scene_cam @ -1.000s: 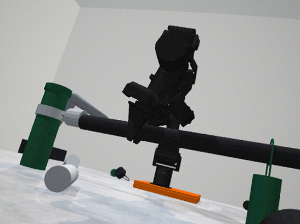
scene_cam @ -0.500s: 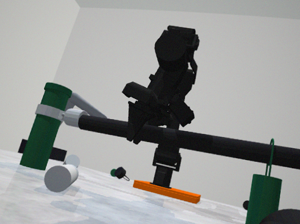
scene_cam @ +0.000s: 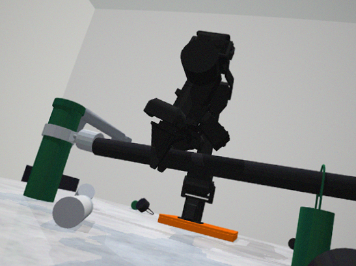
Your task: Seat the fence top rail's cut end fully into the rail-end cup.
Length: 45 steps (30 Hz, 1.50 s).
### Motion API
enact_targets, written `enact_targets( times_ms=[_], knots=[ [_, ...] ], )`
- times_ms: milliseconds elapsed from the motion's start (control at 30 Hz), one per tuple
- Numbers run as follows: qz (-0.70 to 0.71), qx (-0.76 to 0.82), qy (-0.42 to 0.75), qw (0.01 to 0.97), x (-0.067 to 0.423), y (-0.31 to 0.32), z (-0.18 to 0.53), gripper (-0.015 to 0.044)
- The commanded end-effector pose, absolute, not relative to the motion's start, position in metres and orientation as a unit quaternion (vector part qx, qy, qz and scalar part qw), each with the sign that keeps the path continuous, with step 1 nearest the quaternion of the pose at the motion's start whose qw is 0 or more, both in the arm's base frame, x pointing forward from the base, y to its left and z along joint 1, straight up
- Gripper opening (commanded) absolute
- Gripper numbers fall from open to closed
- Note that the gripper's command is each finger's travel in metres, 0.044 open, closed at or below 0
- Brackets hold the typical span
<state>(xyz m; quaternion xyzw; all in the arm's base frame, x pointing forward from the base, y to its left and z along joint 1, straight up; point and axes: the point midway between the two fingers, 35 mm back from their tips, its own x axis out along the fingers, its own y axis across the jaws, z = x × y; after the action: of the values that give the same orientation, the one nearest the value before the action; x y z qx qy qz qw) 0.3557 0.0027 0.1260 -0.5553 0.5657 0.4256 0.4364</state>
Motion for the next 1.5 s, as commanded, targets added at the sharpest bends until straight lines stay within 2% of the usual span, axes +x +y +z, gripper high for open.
enact_targets(
  times_ms=[0, 1467],
  knots=[
    [0.418, -0.560, 0.570, 0.432, 0.355, -0.008, 0.131, 0.0000],
    [0.418, -0.560, 0.570, 0.432, 0.353, -0.026, 0.138, 0.0000]
  ],
)
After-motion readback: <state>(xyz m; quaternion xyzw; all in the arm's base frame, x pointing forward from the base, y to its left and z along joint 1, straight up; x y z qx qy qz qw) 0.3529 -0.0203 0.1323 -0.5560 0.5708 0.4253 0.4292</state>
